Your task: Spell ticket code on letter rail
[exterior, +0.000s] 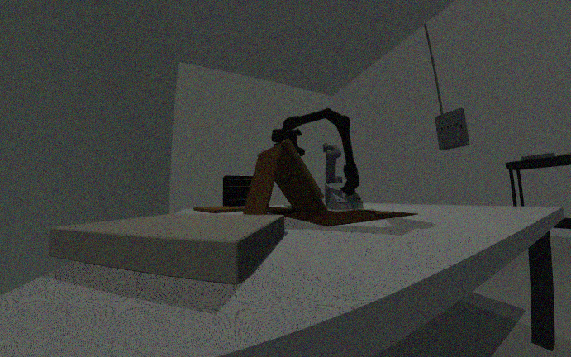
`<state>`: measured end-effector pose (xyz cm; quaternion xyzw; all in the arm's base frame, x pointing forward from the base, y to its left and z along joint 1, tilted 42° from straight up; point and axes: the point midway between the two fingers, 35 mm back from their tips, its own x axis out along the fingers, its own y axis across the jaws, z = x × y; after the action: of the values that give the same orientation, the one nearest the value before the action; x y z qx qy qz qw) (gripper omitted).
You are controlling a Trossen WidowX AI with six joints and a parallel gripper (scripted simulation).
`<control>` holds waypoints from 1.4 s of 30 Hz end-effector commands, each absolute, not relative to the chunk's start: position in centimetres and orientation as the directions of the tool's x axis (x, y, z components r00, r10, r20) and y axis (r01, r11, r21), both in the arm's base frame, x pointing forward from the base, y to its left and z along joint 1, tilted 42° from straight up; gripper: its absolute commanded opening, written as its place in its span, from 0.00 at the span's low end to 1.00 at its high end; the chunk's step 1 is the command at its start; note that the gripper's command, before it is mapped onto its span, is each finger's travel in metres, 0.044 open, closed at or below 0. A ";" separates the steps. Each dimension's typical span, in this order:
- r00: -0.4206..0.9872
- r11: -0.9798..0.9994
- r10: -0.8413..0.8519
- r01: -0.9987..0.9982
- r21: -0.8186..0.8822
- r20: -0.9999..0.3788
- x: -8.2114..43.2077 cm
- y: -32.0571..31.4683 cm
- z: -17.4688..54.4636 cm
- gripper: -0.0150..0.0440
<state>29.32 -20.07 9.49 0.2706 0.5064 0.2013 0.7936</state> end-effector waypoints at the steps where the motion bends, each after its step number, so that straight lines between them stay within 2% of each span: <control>1: 0.410 0.775 0.593 -0.056 0.630 -0.693 29.2 -20.1 9.6 0.30; 4: 0.462 0.805 0.581 -0.205 0.557 -0.670 27.3 -20.5 10.8 0.43; 8: 0.553 0.834 0.547 -0.422 0.354 -0.628 24.1 -20.7 12.8 0.61; 12: 0.646 0.824 0.495 -0.561 0.077 -0.581 21.1 -20.6 14.7 0.79; 17: 0.758 0.732 0.402 -0.603 -0.318 -0.513 17.9 -20.0 16.7 1.00; 22: 0.834 0.573 0.308 -0.547 -0.611 -0.458 15.7 -19.2 18.1 1.00; 26: 0.871 0.444 0.247 -0.491 -0.749 -0.425 14.6 -18.7 18.8 1.00; 42: 0.873 0.435 0.243 -0.488 -0.757 -0.423 14.6 -18.7 18.9 1.00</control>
<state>14.66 -18.96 18.71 -0.4703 0.1332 0.2232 0.8434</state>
